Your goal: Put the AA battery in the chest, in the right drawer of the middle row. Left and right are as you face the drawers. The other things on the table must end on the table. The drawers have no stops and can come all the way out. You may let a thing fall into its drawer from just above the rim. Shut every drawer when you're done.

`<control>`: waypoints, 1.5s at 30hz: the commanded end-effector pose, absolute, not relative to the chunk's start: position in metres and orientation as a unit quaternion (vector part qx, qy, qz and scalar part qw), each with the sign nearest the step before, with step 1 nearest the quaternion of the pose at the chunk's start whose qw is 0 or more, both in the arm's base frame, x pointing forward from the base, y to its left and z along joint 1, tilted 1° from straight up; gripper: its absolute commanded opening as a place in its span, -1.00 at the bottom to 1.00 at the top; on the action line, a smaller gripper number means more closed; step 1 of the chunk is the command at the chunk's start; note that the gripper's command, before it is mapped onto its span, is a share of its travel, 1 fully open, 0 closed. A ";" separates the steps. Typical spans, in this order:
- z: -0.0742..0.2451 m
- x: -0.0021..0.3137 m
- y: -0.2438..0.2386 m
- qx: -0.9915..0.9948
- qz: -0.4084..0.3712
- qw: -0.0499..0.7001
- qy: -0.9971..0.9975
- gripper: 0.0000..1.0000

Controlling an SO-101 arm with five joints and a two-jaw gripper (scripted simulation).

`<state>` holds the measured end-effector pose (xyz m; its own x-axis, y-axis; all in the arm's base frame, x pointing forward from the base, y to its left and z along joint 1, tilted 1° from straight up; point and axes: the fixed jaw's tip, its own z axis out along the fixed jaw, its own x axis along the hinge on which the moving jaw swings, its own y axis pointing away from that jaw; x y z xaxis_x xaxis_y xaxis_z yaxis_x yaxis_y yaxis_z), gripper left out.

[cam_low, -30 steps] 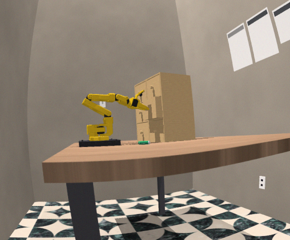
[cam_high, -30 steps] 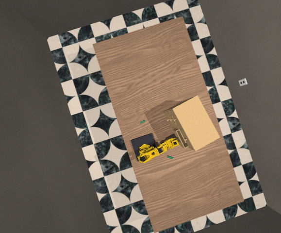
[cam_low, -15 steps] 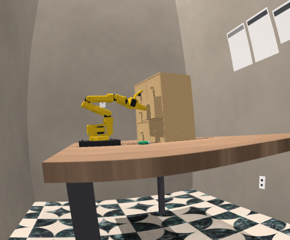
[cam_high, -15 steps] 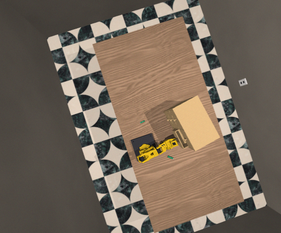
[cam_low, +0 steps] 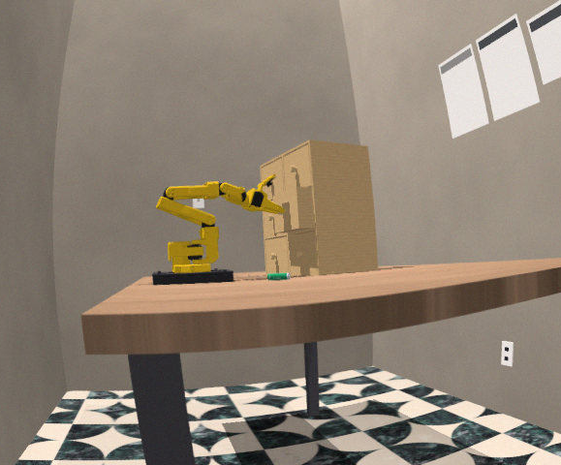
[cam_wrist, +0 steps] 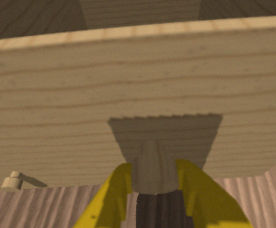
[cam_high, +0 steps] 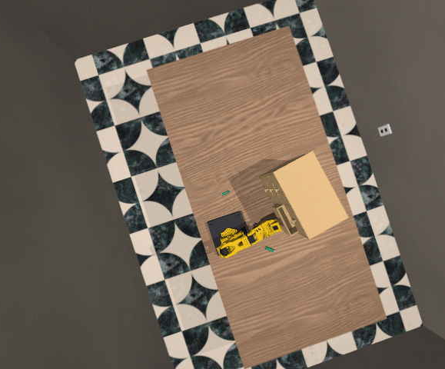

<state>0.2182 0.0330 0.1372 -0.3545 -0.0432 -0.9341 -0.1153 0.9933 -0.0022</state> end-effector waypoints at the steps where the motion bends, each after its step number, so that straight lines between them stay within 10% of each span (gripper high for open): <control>1: 0.139 0.217 0.033 -0.050 0.031 0.570 0.819 -1.00; 45: 0.139 0.202 0.031 -0.049 0.030 0.570 0.819 -1.00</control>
<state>0.2050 0.0314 0.1373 -0.3561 -0.0433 -0.9334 -0.1148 0.9934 -0.0023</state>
